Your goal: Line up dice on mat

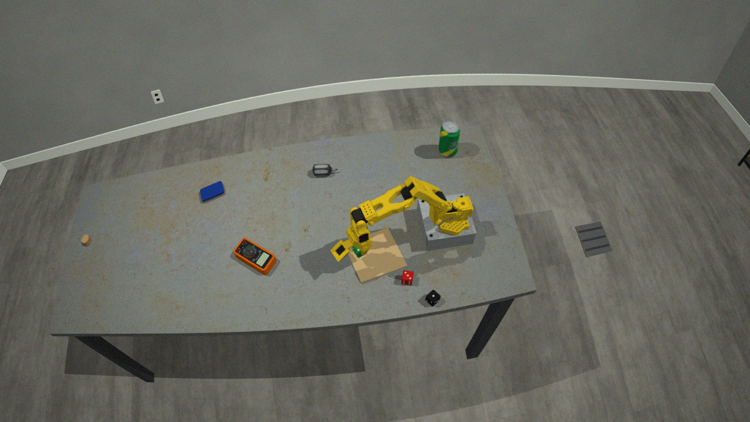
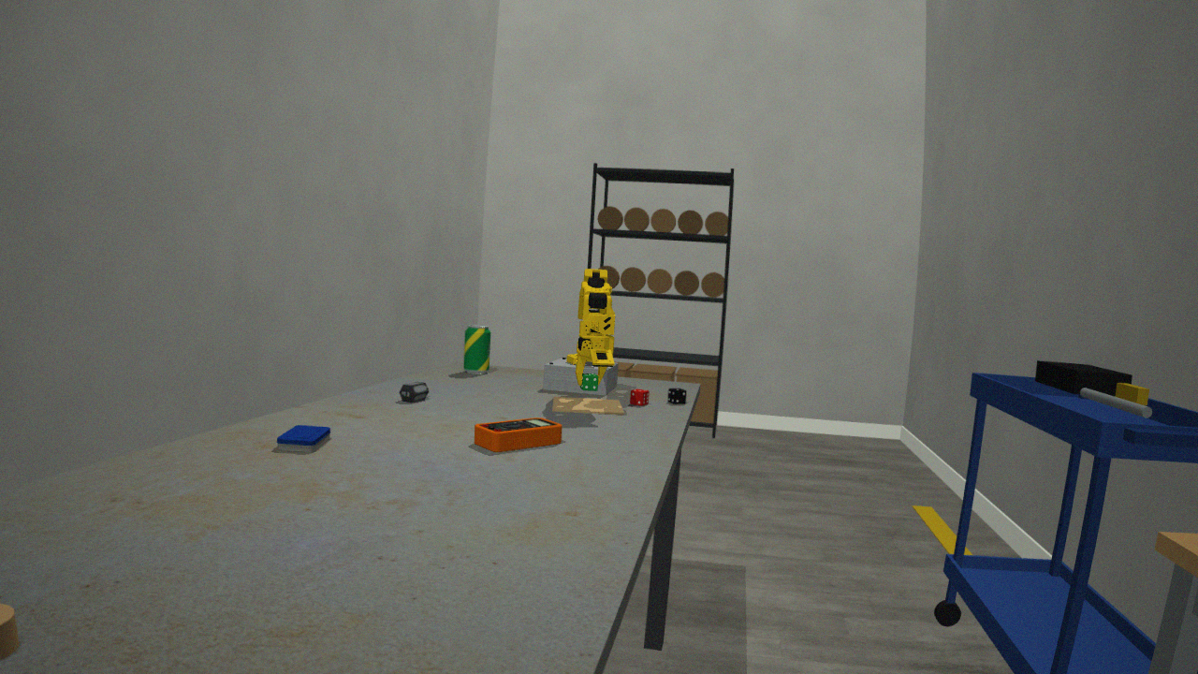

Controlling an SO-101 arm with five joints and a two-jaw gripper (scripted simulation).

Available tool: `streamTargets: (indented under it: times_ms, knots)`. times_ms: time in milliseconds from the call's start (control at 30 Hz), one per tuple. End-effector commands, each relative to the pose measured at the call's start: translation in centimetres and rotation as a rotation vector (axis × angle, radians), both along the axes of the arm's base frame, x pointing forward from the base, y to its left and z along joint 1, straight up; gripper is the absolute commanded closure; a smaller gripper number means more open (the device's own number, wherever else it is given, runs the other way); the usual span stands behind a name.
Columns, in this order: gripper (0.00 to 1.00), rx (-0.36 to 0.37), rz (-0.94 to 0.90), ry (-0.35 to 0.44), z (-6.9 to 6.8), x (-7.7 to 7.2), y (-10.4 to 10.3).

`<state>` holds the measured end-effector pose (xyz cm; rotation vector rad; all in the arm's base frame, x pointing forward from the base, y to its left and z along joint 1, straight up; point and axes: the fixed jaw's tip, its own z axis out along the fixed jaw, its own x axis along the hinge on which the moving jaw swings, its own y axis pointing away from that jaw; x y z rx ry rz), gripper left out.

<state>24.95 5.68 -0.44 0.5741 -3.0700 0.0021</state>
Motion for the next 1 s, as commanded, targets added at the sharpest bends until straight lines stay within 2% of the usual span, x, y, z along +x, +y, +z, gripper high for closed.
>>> streamTargets:
  times_ms: [0, 967]
  knots:
    - [1.00, -0.002, 0.001, 0.014, -0.62, -0.23, 0.20]
    - [1.00, -0.002, 0.001, 0.014, -1.47, -0.25, 0.19]
